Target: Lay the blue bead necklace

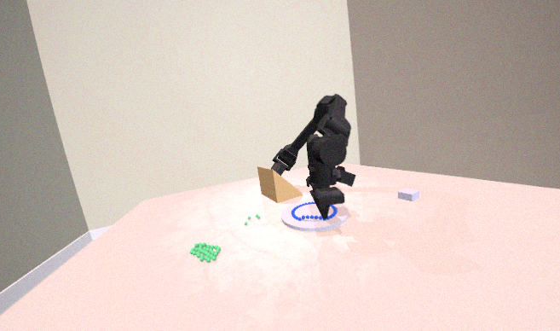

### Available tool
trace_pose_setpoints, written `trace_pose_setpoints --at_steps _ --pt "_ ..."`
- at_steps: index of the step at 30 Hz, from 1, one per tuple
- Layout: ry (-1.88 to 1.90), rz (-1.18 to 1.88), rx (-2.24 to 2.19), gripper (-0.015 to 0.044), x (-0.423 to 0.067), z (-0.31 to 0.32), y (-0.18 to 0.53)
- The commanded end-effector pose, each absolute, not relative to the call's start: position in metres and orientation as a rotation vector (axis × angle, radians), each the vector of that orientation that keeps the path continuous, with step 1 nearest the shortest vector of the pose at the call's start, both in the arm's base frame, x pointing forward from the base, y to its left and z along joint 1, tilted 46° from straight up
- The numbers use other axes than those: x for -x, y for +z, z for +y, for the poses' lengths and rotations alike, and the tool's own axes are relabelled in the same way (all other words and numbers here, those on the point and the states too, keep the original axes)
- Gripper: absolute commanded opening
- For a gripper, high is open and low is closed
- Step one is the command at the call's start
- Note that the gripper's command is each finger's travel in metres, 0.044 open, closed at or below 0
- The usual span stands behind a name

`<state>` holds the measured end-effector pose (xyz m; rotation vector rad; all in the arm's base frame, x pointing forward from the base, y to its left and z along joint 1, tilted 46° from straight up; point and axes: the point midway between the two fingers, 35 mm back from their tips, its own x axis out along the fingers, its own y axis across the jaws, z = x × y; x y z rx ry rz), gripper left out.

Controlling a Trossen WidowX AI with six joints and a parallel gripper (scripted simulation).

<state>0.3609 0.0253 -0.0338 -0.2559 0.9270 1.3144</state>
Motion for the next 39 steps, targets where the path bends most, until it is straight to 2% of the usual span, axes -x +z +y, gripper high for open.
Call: trace_pose_setpoints --at_steps 1,29,39 --pt "1.315 0.928 0.255 0.0000 -0.3607 0.0251 -0.0335" --pt "1.312 0.927 0.248 0.0000 -0.3624 0.0264 -0.0349" --pt "1.313 0.926 0.255 0.0263 -0.3631 0.0241 -0.0328"
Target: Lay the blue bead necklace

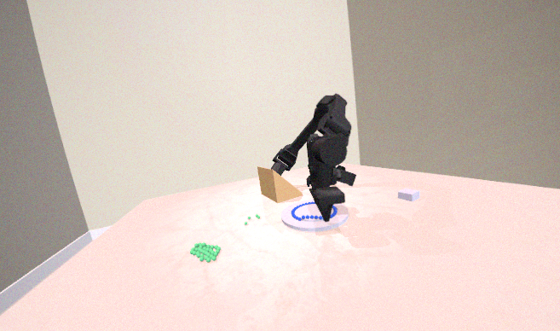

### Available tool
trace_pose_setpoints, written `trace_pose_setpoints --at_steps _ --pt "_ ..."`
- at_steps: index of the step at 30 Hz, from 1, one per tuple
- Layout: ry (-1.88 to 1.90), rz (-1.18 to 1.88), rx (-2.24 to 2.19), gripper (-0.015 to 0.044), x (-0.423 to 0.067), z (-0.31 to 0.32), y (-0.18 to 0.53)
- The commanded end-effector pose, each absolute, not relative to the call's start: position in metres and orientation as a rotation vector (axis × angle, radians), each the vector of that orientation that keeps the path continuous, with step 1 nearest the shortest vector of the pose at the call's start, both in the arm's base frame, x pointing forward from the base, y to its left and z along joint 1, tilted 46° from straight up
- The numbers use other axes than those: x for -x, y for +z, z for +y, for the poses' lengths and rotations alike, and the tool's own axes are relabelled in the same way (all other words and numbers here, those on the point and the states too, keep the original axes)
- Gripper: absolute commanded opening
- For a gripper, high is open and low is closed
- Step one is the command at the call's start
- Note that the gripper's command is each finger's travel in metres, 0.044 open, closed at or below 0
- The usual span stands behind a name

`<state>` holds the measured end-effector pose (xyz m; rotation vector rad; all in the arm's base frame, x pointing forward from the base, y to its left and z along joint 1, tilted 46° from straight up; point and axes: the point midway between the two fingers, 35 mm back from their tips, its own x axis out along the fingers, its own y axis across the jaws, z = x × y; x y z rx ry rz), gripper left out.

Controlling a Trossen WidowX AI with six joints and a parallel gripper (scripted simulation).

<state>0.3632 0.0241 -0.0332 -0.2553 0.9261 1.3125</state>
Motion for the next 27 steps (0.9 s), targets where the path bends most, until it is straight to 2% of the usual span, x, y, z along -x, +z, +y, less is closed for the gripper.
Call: trace_pose_setpoints --at_steps 1,7,24,27 --pt "1.313 0.926 0.255 0.0289 -0.363 0.024 -0.033" --pt "1.316 0.930 0.250 0.0440 -0.362 0.024 -0.032" --pt "1.312 0.927 0.248 0.0440 -0.362 0.019 -0.027" --pt "1.300 0.942 0.234 0.0361 -0.357 0.010 -0.029"
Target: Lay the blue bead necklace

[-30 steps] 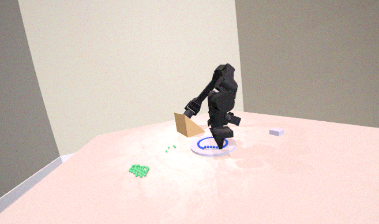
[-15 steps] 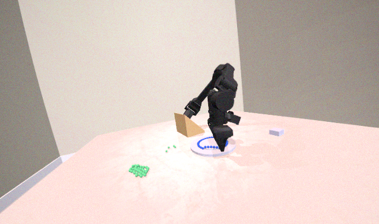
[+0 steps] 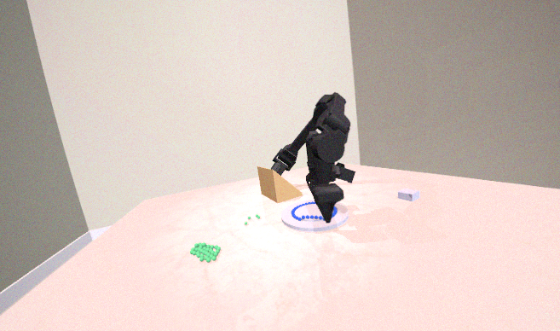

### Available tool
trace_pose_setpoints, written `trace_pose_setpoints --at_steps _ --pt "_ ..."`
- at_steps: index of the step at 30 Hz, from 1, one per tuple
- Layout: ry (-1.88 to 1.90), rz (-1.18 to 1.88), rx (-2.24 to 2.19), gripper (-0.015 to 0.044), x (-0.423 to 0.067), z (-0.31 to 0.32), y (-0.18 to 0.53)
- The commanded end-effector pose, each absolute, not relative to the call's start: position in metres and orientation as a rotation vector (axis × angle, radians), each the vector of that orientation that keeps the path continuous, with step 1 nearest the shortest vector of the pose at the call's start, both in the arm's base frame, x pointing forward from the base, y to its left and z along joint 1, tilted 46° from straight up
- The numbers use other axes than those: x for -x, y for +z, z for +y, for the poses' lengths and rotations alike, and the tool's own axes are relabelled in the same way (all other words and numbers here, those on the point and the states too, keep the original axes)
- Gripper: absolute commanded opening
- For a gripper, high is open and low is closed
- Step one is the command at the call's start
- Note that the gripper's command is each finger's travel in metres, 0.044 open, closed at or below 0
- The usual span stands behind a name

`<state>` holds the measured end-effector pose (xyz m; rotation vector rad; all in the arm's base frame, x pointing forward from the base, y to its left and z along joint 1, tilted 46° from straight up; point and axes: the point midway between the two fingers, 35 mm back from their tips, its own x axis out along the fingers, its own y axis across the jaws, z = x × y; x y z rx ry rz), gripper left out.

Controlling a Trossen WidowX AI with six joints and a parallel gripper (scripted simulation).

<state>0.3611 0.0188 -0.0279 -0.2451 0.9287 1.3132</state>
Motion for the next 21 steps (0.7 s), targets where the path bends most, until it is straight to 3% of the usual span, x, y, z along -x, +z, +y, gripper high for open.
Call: trace_pose_setpoints --at_steps 1,9,21 --pt "1.292 0.952 0.223 0.0335 -0.352 0.003 -0.031" --pt "1.245 1.011 0.149 0.0125 -0.323 -0.034 -0.038" --pt "1.243 1.009 0.156 0.0120 -0.324 -0.026 -0.046"
